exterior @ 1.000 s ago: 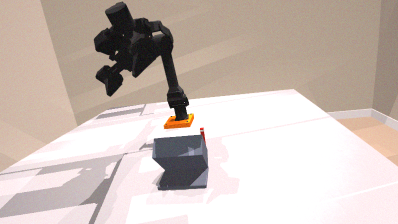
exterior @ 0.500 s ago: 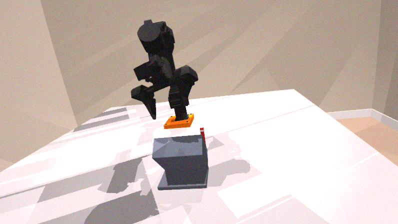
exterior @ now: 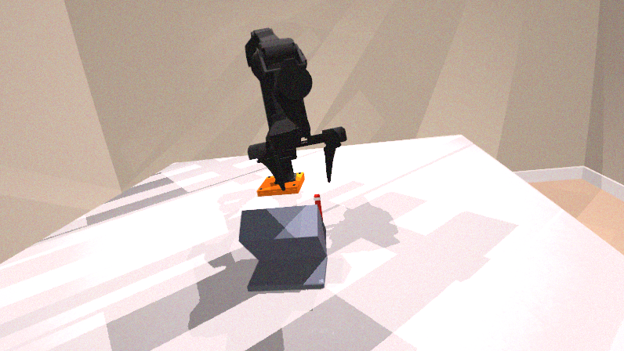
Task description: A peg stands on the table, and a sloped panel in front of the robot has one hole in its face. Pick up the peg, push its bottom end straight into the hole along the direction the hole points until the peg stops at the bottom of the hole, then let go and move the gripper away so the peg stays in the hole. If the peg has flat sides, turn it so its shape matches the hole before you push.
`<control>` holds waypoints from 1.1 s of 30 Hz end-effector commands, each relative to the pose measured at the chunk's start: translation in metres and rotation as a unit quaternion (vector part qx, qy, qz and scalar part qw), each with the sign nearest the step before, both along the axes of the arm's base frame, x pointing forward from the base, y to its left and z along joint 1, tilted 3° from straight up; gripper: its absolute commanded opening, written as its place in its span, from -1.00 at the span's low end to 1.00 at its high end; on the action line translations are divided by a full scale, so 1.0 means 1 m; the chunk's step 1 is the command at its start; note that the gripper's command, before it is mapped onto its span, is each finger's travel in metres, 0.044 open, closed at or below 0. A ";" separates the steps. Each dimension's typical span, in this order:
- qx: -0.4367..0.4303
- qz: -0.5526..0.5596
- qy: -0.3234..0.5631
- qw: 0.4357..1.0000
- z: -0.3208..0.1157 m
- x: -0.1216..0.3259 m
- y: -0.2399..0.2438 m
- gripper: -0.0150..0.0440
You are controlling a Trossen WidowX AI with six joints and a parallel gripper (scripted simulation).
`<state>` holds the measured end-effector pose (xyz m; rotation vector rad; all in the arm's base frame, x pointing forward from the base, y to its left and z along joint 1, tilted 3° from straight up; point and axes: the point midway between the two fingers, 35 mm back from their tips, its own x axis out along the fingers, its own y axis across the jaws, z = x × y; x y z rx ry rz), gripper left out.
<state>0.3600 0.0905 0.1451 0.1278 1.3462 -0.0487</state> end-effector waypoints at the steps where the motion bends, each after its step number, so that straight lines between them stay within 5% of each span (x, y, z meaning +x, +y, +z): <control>1: -0.027 0.031 0.057 0.998 -0.017 -0.025 0.010 1.00; 33: -0.042 0.050 0.091 0.994 -0.052 -0.042 0.017 1.00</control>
